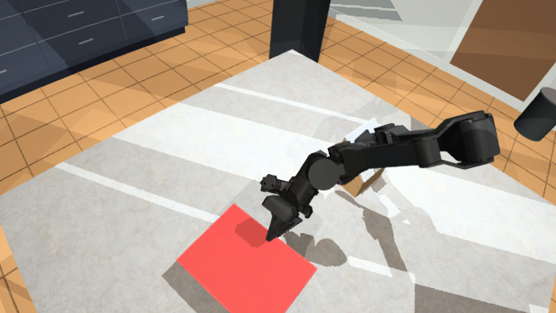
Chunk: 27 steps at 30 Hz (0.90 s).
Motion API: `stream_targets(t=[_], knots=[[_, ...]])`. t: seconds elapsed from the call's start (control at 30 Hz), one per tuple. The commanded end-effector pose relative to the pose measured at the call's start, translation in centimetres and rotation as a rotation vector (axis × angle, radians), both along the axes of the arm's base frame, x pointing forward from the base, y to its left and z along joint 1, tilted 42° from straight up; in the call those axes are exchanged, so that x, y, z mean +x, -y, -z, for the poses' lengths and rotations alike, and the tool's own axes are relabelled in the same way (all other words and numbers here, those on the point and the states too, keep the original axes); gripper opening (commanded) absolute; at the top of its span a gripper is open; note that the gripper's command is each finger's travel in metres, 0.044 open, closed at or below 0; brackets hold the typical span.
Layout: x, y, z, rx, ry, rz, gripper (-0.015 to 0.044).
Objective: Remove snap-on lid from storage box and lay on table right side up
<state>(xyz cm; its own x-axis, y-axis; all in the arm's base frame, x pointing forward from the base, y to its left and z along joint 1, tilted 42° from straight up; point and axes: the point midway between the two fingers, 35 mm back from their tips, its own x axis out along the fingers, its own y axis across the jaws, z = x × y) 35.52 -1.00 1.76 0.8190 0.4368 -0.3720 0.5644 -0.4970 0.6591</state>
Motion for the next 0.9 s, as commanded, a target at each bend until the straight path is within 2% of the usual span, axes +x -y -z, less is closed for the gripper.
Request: stream_targets(t=[0.0, 0.87], knots=[[0.1, 0.0, 0.0, 0.001, -0.001, 0.001, 0.0], [0.2, 1.5, -1.7, 0.0, -0.002, 0.001, 0.0]])
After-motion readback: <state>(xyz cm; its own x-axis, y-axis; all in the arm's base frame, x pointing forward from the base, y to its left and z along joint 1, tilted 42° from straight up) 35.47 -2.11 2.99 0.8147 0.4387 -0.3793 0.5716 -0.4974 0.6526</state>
